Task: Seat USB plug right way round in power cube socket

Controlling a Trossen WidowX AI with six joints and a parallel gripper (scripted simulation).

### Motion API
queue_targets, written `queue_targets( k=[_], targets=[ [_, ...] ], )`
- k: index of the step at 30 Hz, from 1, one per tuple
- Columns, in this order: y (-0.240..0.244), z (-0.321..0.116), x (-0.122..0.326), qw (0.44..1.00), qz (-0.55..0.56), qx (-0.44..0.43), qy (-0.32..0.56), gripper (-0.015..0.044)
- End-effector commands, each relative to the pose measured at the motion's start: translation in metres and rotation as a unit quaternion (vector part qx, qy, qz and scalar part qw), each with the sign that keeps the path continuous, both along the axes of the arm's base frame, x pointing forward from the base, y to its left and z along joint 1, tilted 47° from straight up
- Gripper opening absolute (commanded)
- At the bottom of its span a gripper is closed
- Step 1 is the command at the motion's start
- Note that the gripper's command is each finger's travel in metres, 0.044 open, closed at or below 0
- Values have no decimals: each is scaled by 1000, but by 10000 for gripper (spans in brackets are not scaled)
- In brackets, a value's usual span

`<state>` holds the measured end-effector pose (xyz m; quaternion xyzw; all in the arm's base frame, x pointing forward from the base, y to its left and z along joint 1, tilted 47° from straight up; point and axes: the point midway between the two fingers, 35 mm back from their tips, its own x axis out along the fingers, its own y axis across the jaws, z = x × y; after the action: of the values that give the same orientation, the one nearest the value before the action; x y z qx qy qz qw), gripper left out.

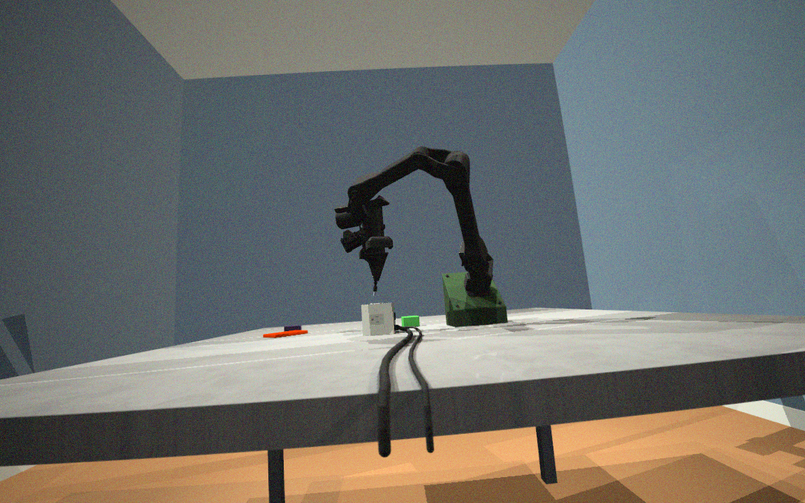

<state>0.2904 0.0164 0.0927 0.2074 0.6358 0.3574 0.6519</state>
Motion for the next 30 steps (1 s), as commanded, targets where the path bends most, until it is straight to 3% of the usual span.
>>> queue_targets(
  k=[1,15,30],
  targets=[
    [0,0,0,999,-33,-3,34,0],
    [0,0,0,973,-156,-15,167,0],
    [0,0,0,910,-283,-27,302,0]
  ],
)
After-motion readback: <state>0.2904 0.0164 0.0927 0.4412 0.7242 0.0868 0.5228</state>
